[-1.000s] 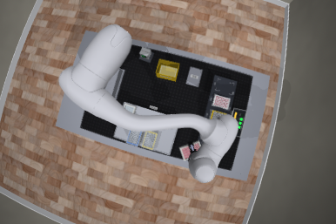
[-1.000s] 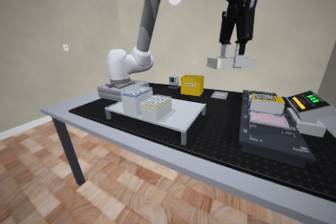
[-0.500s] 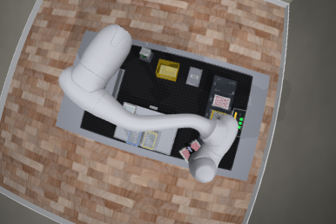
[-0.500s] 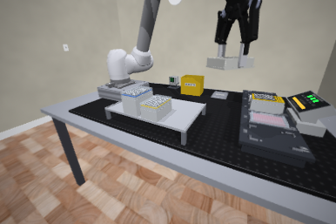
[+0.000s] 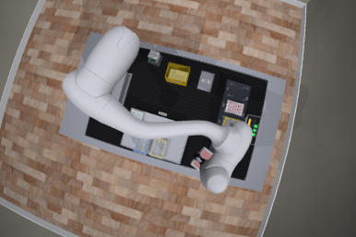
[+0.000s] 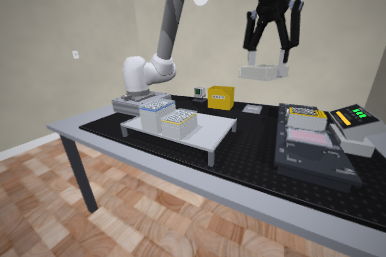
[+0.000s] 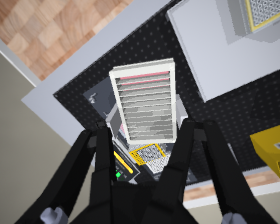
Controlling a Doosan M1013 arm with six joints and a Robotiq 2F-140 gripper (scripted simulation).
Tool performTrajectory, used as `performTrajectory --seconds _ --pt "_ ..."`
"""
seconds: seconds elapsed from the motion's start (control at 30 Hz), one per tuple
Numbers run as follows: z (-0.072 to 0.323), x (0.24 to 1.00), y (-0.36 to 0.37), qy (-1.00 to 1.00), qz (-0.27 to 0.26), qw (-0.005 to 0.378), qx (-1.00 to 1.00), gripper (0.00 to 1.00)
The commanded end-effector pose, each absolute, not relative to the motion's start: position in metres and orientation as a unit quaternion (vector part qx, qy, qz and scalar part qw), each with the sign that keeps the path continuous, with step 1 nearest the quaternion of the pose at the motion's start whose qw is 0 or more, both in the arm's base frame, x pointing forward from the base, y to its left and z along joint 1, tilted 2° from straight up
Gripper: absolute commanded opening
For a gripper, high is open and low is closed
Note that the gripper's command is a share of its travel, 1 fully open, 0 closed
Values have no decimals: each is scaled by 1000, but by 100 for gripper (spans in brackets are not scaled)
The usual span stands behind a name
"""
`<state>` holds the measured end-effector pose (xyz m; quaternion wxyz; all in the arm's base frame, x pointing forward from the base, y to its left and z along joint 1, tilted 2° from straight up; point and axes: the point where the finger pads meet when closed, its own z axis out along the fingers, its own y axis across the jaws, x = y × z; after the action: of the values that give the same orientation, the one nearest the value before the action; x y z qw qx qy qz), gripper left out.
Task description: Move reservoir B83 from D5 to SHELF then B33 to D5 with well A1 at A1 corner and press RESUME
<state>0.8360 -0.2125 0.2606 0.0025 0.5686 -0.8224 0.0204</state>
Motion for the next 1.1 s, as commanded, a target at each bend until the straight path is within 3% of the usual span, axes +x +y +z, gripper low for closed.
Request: performTrajectory --seconds 0.0,1.07 --pt "259 835 -211 -813 19 -1 582 0" --pt "259 835 -204 -697 19 2 717 0"
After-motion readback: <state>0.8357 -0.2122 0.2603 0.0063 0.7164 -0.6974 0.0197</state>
